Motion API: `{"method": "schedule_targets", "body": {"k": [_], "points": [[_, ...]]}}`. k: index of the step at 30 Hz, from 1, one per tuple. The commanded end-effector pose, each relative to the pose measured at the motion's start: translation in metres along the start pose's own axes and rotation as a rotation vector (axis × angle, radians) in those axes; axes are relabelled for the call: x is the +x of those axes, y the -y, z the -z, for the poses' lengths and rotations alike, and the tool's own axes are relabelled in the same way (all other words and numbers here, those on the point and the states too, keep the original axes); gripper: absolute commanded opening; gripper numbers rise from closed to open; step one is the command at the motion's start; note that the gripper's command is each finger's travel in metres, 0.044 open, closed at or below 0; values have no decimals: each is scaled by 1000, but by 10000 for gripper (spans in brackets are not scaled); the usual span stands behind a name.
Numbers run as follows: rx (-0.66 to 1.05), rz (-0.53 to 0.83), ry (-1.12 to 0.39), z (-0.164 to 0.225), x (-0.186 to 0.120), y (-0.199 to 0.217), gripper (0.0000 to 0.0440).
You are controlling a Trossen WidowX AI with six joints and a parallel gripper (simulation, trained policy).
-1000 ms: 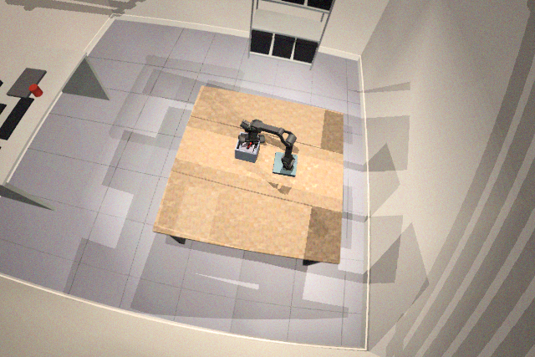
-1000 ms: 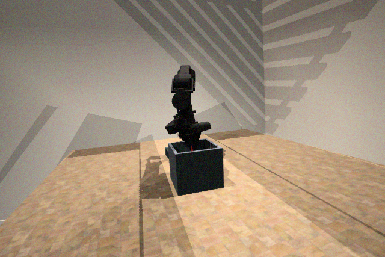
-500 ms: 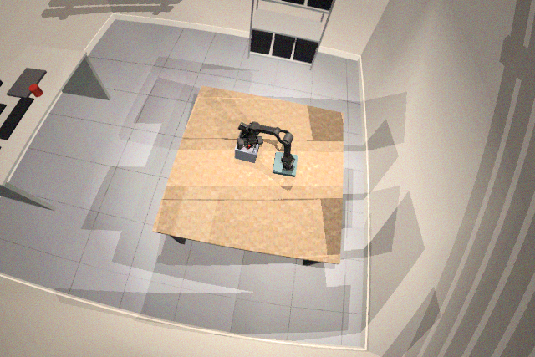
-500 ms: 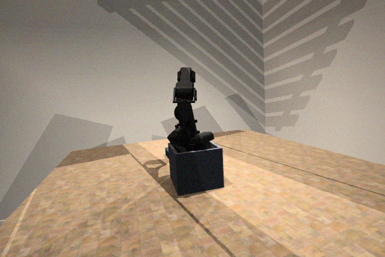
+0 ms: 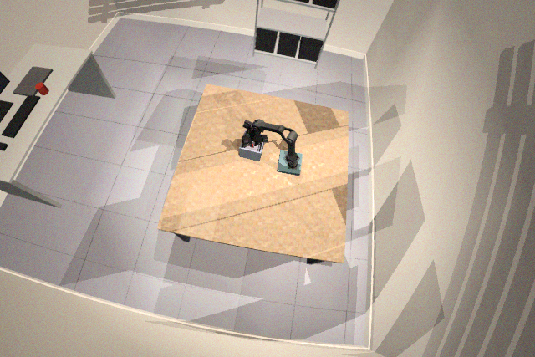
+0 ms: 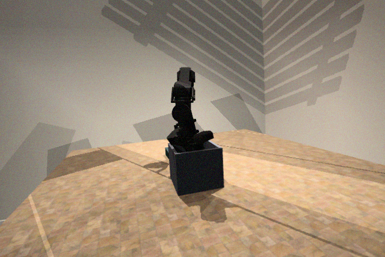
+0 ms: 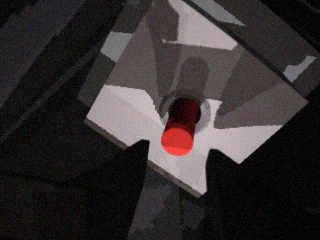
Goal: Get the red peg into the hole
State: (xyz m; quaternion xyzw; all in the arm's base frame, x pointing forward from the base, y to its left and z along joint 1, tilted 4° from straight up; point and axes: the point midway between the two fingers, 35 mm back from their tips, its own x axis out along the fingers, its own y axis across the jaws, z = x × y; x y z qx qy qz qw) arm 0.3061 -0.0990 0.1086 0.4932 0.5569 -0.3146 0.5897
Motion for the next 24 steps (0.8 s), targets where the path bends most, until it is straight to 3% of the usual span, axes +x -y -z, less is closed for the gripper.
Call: {"method": "schedule_targets", "body": {"k": [1,24], "points": [[-19,-16,-33,-6,8,-5,140],[-62,-206,-70,-20,-32,-39,132]]}}
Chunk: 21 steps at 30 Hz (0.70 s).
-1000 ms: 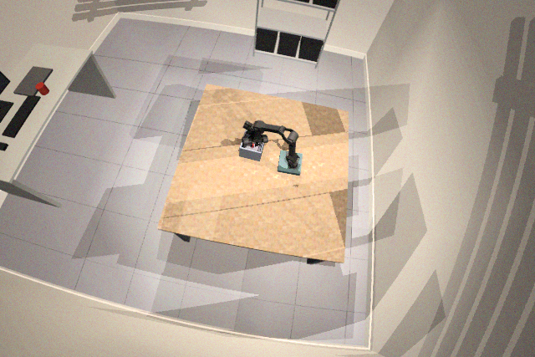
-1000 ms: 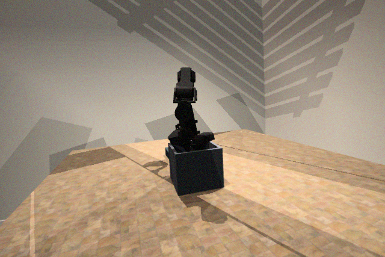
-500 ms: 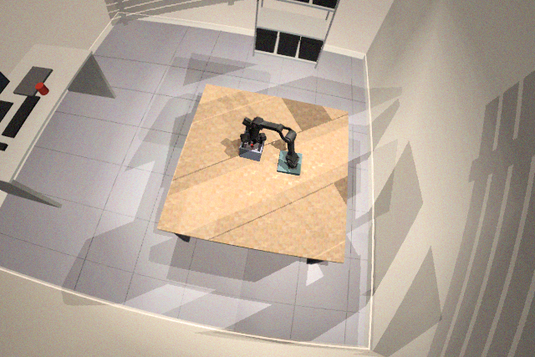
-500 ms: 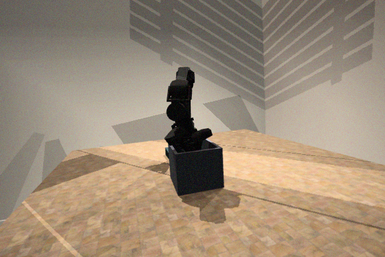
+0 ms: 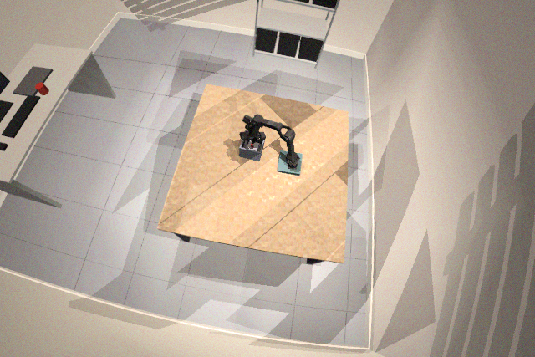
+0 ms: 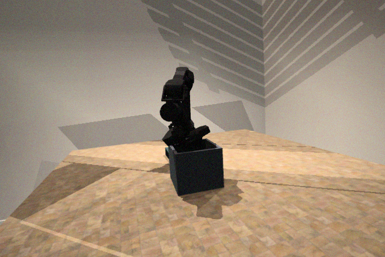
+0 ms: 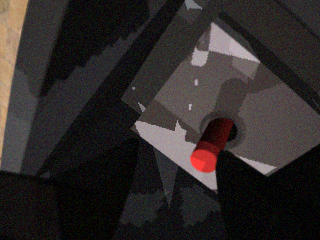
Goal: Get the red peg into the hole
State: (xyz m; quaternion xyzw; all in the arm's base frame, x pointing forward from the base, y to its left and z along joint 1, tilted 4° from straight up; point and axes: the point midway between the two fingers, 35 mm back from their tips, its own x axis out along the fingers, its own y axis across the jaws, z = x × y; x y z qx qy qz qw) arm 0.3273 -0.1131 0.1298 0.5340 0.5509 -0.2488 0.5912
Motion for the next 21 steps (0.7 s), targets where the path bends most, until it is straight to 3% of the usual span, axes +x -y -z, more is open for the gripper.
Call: {"method": "schedule_targets", "body": {"k": [1,8,21], "points": [[-43,-81,10,-1,-13,-22,135],[-73,-126,20,-3,-30,-30,146],[-144,-186,5,-19,-28,-39,143]]}}
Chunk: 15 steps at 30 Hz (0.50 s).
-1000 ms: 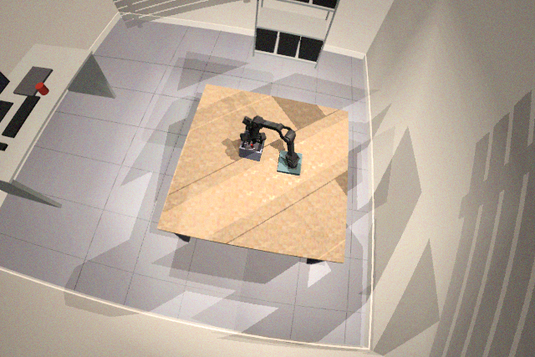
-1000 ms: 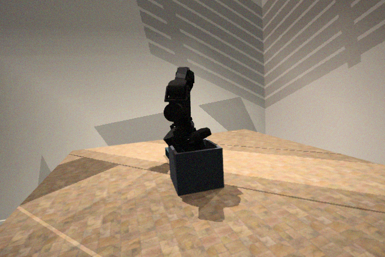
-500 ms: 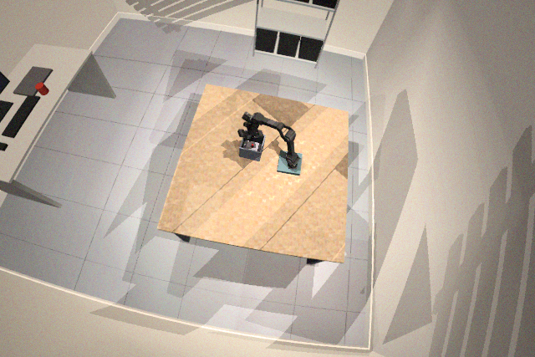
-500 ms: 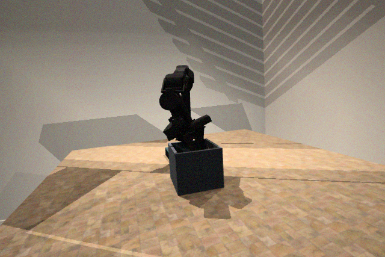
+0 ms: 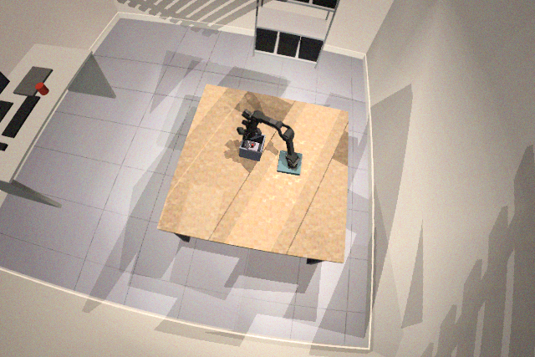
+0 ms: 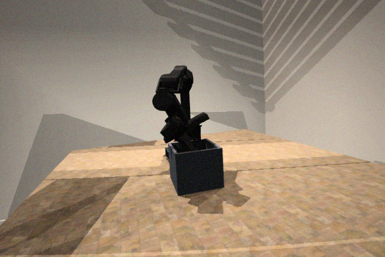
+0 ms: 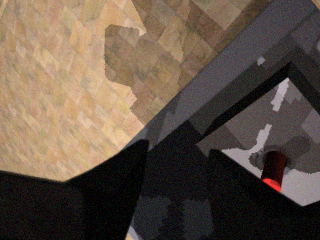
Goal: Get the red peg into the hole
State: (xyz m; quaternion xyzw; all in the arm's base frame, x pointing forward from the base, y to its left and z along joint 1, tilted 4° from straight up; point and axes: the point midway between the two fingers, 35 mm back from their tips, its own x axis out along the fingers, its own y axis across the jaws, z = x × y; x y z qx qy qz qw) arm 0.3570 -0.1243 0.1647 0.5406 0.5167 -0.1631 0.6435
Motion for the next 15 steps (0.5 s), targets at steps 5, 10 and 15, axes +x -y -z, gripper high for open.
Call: {"method": "schedule_targets", "body": {"k": [5,10,15], "points": [[-52,-38,2,-10,0,-7,143],[-89,-61,5,-17,-1,-10,141],[-131,-81,11,-23,-2,-13,141]]}}
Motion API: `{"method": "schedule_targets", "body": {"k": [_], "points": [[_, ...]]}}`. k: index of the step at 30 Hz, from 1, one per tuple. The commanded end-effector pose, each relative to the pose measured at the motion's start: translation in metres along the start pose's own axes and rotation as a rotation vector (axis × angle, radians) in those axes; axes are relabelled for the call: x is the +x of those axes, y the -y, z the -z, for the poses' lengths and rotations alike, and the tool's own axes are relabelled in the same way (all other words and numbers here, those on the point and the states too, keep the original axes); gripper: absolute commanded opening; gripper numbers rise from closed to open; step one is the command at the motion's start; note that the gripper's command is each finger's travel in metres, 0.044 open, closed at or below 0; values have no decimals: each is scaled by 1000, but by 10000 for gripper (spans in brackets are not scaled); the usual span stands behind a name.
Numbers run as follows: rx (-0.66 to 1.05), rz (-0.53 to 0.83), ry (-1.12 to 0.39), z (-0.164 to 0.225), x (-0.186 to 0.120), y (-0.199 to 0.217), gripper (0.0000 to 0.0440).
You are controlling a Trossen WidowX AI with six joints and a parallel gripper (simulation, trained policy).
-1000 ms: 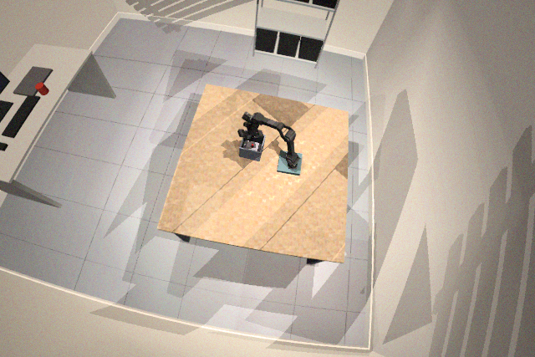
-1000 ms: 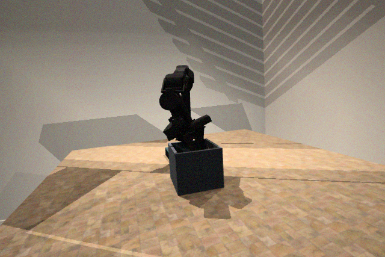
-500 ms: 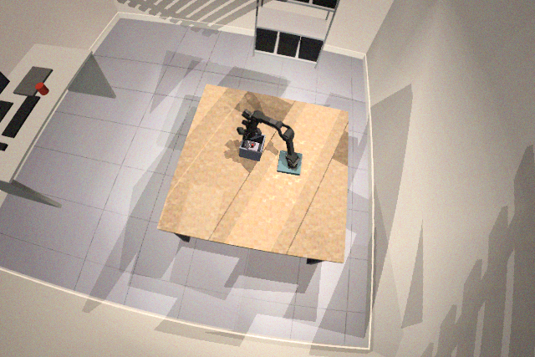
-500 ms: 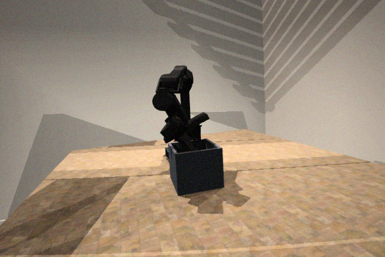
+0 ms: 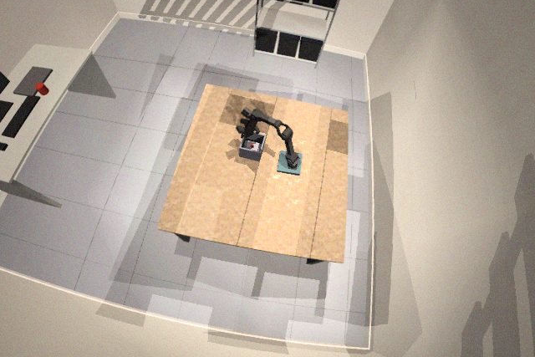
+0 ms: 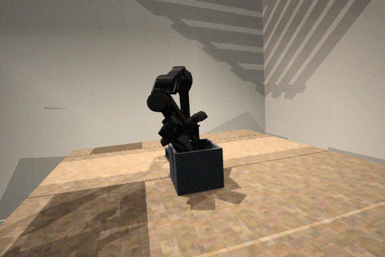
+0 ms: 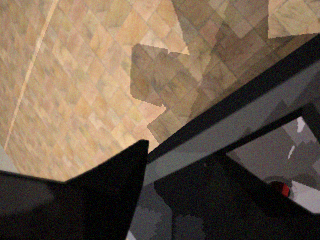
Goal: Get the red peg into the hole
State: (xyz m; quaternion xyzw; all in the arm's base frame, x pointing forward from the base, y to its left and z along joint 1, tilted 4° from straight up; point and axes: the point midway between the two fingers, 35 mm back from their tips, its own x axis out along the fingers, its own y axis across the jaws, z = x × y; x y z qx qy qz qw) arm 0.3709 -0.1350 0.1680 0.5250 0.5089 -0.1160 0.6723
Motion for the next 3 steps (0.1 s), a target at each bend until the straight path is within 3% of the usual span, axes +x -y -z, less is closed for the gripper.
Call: {"method": "schedule_targets", "body": {"k": [1,3], "points": [[-43,-21,18,-10,-1,-5,141],[-60,-27,22,-12,-1,-5,141]]}}
